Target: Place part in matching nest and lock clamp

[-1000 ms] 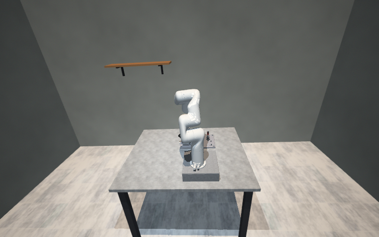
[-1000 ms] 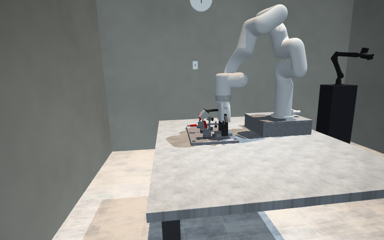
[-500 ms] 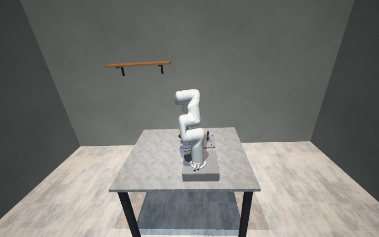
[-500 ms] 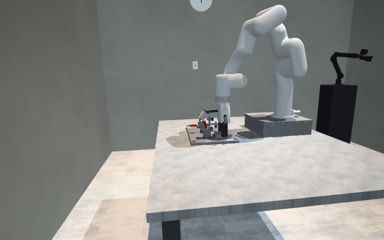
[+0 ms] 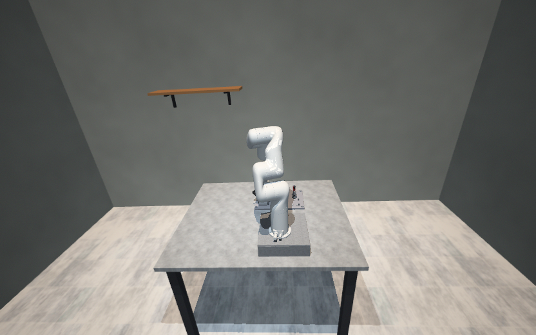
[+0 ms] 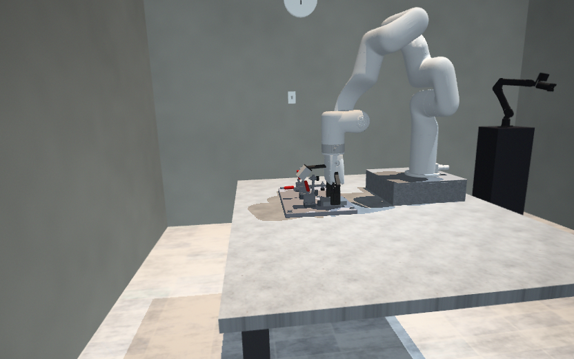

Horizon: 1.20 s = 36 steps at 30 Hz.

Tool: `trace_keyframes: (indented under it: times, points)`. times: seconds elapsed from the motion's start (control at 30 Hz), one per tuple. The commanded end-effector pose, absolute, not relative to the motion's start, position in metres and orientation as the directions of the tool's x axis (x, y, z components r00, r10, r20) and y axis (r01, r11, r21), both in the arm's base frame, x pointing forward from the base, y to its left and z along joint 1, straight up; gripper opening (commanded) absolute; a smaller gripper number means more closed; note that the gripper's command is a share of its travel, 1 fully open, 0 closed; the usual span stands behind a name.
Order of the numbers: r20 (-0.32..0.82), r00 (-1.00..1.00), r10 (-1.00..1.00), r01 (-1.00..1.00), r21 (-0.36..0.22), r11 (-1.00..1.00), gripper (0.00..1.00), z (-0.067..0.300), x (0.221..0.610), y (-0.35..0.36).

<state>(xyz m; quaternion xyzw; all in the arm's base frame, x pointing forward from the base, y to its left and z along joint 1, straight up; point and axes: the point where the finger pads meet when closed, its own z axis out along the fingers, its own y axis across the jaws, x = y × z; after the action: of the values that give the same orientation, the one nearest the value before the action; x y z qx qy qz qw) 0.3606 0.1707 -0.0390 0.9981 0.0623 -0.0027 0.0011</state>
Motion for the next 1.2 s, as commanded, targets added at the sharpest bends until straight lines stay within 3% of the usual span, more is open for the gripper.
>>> trace_keyframes:
  times: [0.0, 1.07, 1.1, 1.17]
  points:
    - [-0.002, 0.992, 0.124, 0.124, 0.001, -0.992, 0.0, -0.038, 0.3618, 0.1713]
    - [-0.002, 0.992, 0.124, 0.124, 0.001, -0.992, 0.0, -0.038, 0.3642, 0.1694]
    - [-0.002, 0.992, 0.124, 0.124, 0.001, -0.992, 1.0, -0.038, 0.3642, 0.1694]
    - [-0.002, 0.992, 0.124, 0.124, 0.001, -0.992, 1.0, -0.038, 0.3642, 0.1694]
